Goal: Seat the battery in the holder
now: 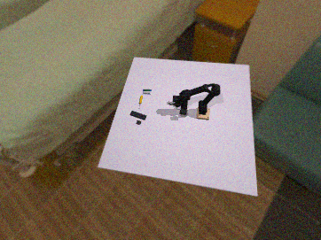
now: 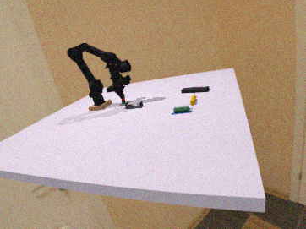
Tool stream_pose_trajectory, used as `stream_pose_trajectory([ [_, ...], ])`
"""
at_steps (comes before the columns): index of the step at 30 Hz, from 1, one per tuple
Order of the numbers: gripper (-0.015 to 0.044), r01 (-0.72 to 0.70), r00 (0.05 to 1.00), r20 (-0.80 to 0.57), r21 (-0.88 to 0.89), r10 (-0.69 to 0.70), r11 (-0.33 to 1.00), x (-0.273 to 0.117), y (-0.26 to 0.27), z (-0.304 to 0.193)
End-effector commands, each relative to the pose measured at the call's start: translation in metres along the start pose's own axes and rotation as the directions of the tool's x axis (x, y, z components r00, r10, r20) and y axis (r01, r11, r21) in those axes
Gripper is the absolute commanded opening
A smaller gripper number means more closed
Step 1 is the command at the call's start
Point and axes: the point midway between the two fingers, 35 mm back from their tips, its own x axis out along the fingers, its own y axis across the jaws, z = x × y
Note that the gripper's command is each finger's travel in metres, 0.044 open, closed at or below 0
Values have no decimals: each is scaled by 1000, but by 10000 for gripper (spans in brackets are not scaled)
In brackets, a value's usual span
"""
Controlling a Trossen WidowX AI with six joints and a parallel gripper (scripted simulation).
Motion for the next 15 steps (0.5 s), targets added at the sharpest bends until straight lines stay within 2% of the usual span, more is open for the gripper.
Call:
stream_pose_trajectory([
  [1, 0, 1, 1000, 1, 2, -1, 1000, 0, 5, 0],
  [15, 0, 0, 1000, 1, 2, 0, 1000, 0, 26, -3],
])
